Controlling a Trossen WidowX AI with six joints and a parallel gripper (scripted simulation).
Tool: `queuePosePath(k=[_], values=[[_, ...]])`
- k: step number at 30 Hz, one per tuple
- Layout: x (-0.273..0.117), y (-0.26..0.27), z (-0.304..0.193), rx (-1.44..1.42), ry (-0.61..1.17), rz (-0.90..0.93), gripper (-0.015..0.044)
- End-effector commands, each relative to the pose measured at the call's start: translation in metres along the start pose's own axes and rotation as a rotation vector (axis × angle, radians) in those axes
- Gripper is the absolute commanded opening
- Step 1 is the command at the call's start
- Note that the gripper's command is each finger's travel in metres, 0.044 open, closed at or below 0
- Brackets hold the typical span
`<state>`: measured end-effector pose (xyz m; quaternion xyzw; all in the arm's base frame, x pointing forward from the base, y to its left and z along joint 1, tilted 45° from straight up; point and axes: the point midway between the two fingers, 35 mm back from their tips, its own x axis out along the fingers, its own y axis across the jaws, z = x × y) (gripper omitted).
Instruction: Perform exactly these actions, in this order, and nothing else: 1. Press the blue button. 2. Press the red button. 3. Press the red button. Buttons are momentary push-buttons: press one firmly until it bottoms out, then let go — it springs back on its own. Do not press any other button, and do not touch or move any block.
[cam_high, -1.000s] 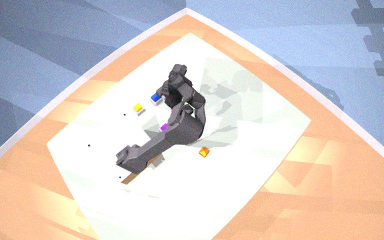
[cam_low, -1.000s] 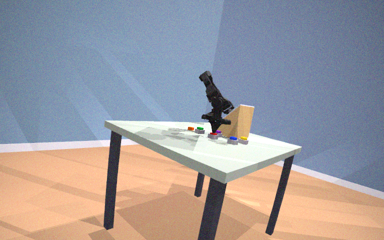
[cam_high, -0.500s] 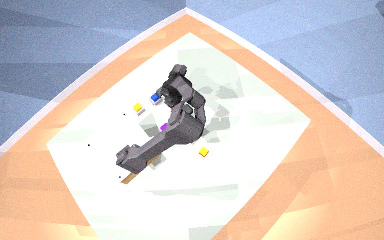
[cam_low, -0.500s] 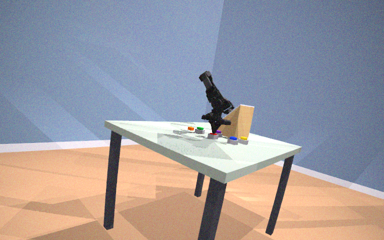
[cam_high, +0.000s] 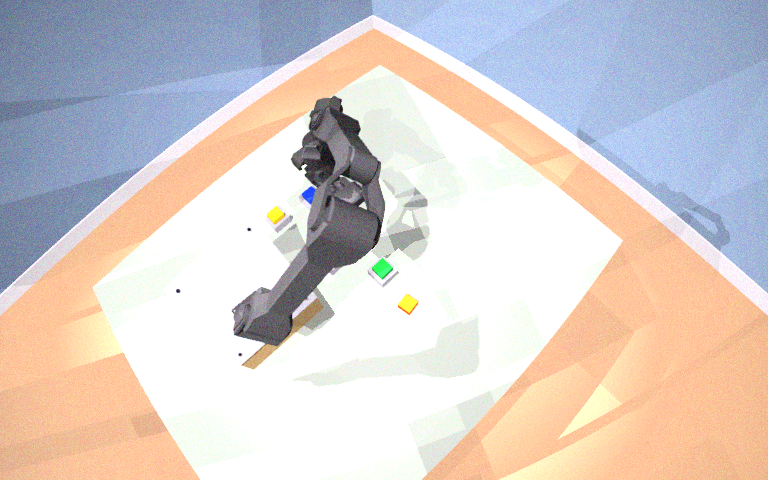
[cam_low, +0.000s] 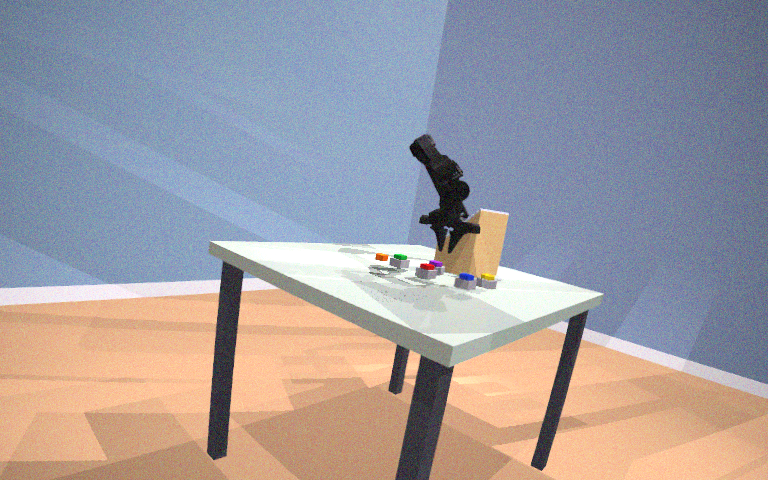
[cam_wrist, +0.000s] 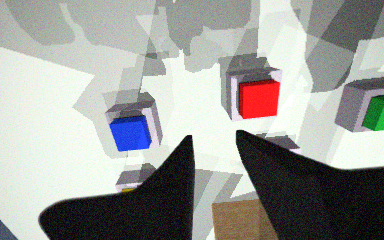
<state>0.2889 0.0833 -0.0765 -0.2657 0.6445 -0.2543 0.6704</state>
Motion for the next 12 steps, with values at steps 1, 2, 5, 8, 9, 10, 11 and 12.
queuePosePath(k=[1, 2, 5, 8, 9, 10, 11, 12], values=[[-0.024, 0.058, -0.025, -0.021, -0.003, 0.002, 0.0230], [-0.030, 0.074, -0.034, -0.020, -0.002, -0.002, 0.0256], [-0.039, 0.095, -0.050, -0.016, -0.001, -0.012, 0.0335], [-0.039, 0.095, -0.050, -0.016, -0.001, -0.012, 0.0400], [-0.039, 0.095, -0.050, -0.016, -0.001, -0.012, 0.0400], [-0.039, 0.095, -0.050, -0.016, -0.001, -0.012, 0.0400], [-0.039, 0.095, -0.050, -0.016, -0.001, -0.012, 0.0400], [-0.039, 0.095, -0.050, -0.016, -0.001, -0.012, 0.0400]])
